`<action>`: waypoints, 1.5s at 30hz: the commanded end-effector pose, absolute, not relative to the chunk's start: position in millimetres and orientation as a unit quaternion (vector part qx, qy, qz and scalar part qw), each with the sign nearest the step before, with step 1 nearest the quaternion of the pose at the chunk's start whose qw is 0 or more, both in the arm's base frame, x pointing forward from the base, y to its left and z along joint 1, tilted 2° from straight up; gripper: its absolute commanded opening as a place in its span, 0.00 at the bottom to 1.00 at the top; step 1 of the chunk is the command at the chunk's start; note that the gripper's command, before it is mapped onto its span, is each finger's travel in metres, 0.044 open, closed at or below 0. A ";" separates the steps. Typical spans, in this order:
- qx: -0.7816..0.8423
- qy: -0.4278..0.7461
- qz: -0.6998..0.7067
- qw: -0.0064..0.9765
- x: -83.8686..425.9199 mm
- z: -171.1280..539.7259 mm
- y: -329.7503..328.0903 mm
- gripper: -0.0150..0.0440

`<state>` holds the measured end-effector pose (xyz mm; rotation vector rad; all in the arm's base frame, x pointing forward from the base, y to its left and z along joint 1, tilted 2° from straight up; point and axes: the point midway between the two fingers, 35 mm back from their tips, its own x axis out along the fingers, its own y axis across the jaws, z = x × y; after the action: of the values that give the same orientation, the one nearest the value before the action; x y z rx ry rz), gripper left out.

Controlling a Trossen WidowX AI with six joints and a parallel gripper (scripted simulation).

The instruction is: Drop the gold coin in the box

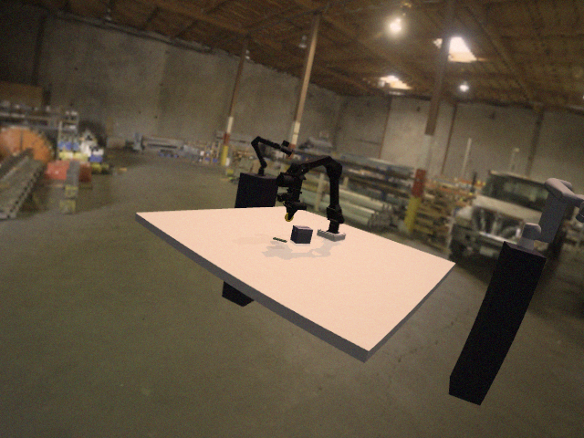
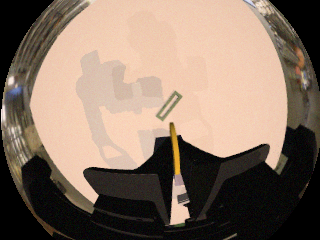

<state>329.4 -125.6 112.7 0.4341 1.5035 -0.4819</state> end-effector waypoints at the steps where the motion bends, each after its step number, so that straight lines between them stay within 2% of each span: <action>1: 0.196 0.671 -0.216 0.682 321.1 112.5 -118.6 0.25; 32: 0.196 0.673 -0.215 0.680 257.2 105.8 -75.1 0.25; 45: 0.194 0.674 -0.215 0.680 259.6 107.1 -76.9 0.25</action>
<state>259.0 -76.9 106.2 0.4355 1.5152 -0.4822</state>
